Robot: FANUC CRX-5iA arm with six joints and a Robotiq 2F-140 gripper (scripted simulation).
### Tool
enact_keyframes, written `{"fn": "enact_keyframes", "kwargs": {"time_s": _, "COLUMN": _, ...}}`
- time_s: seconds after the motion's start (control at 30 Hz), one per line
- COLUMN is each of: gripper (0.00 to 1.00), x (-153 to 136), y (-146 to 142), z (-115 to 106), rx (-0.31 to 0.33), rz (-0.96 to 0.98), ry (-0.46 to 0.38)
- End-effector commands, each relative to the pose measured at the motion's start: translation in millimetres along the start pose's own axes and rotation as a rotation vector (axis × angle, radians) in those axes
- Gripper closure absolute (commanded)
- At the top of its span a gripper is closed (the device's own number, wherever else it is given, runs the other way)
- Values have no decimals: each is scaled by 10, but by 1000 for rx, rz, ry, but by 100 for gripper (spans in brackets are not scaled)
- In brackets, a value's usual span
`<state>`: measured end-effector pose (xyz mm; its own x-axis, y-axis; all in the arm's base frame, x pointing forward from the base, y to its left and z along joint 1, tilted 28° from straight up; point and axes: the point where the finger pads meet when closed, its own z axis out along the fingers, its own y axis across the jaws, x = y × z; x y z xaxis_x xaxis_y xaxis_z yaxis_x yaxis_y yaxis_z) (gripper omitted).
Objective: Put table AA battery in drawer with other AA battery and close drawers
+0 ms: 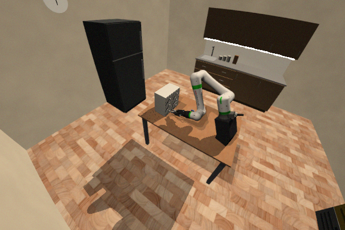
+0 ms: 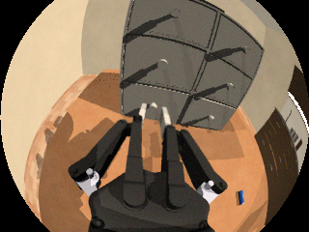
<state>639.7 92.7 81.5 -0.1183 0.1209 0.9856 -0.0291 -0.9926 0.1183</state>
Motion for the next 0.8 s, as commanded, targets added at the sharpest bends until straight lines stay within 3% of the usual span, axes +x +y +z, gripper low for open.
{"fn": "enact_keyframes", "kwargs": {"time_s": 0.0, "gripper": 80, "x": -113, "y": -1, "z": 89, "rx": 0, "rz": 0, "ry": 0}}
{"fn": "enact_keyframes", "kwargs": {"time_s": 0.77, "gripper": 80, "x": -185, "y": -1, "z": 147, "rx": 0, "rz": 0, "ry": 0}}
